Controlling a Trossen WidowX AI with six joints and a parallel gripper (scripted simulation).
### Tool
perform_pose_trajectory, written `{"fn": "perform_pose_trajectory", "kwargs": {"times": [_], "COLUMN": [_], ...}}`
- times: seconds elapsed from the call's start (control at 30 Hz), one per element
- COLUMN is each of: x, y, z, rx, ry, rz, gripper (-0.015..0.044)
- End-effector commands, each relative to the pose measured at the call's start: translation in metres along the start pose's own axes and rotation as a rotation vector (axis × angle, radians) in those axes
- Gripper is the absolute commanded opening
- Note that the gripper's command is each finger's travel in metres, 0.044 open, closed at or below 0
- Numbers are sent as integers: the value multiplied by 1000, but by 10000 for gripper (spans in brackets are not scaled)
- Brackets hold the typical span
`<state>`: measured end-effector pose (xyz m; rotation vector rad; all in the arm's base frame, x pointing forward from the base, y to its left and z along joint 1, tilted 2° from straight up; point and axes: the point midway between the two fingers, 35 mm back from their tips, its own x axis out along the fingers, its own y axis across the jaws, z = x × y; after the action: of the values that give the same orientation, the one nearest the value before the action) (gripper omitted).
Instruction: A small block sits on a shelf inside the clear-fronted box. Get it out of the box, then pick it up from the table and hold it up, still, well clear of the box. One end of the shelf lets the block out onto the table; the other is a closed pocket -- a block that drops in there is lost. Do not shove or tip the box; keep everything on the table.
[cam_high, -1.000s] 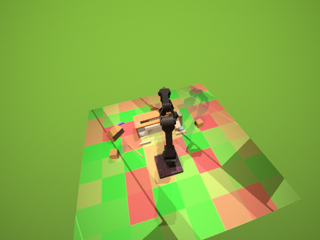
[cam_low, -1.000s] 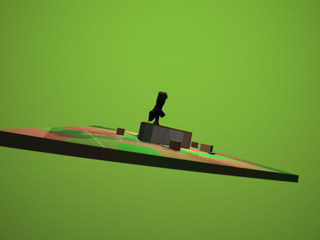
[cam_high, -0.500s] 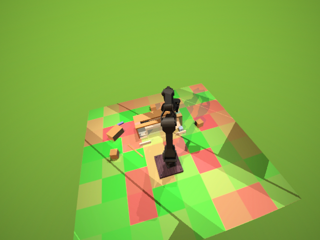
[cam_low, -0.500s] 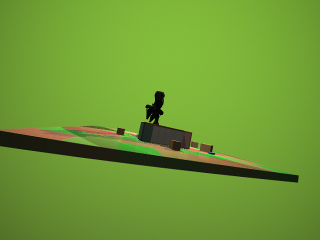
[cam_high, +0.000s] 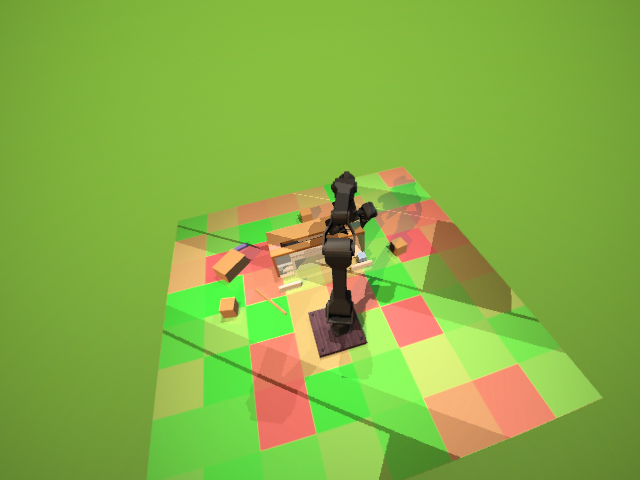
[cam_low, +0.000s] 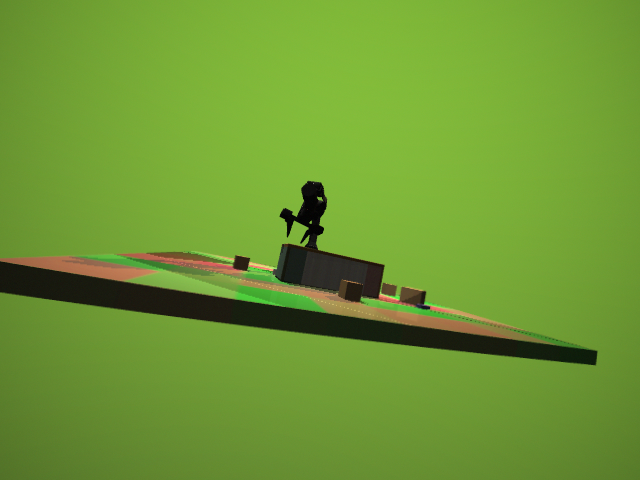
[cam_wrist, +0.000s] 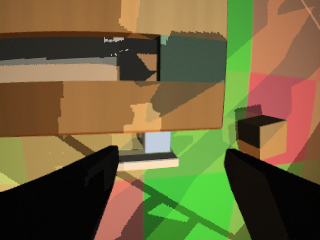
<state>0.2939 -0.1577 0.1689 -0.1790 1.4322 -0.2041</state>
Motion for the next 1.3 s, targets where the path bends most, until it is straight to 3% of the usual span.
{"fn": "perform_pose_trajectory", "kwargs": {"times": [0.0,0.67,1.27], "x": [3,0,-4], "y": [-9,-18,-26], "z": [-10,-17,-22], "rx": [942,2084,3072], "ry": [-27,58,307], "rz": [112,282,427], "gripper": [285,285,285]}}
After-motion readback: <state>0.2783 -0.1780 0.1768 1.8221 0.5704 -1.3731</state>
